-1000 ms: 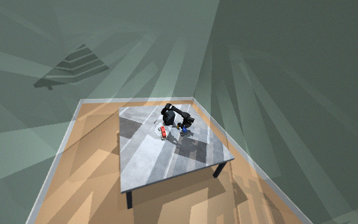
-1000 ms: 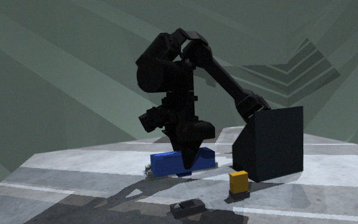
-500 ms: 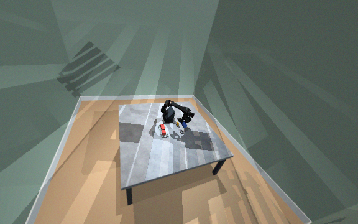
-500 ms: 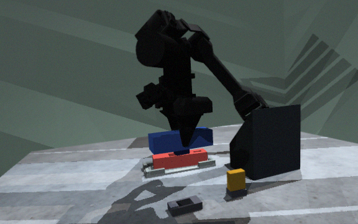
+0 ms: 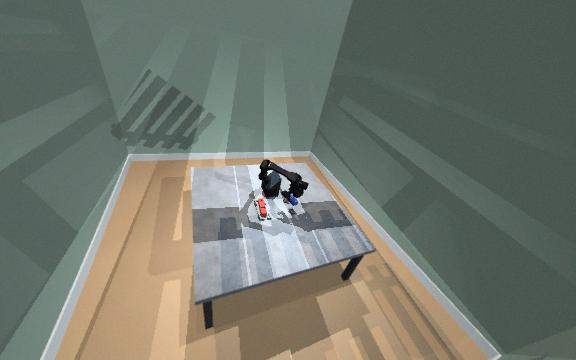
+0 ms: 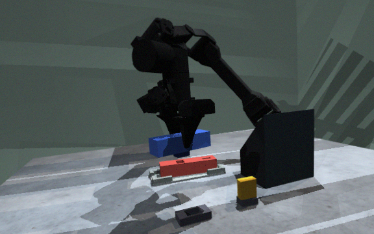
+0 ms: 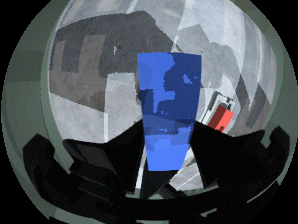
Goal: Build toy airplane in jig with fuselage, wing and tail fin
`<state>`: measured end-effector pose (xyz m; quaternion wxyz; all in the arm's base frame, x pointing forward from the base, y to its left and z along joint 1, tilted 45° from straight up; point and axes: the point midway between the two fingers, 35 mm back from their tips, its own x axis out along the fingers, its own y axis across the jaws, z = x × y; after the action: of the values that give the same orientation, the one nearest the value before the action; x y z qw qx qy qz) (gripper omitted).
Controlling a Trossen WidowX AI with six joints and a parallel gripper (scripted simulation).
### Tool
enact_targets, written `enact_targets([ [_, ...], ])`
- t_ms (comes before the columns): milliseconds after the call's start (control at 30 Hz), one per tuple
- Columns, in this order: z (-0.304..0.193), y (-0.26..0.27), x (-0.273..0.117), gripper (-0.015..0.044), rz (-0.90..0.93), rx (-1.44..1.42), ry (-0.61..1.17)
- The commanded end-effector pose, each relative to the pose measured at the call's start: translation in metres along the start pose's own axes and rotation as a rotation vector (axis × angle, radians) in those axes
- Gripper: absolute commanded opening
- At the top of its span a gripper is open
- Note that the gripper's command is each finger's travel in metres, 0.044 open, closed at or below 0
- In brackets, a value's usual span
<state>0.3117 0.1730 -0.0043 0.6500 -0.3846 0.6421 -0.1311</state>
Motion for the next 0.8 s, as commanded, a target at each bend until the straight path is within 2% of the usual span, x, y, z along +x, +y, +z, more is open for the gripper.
enact_targets([
  [0,-0.002,-0.016,0.002,0.0,-0.001,-0.086,-0.001],
  [767,-0.022,-0.089,0.013,0.0,0.003,-0.494,-0.006],
])
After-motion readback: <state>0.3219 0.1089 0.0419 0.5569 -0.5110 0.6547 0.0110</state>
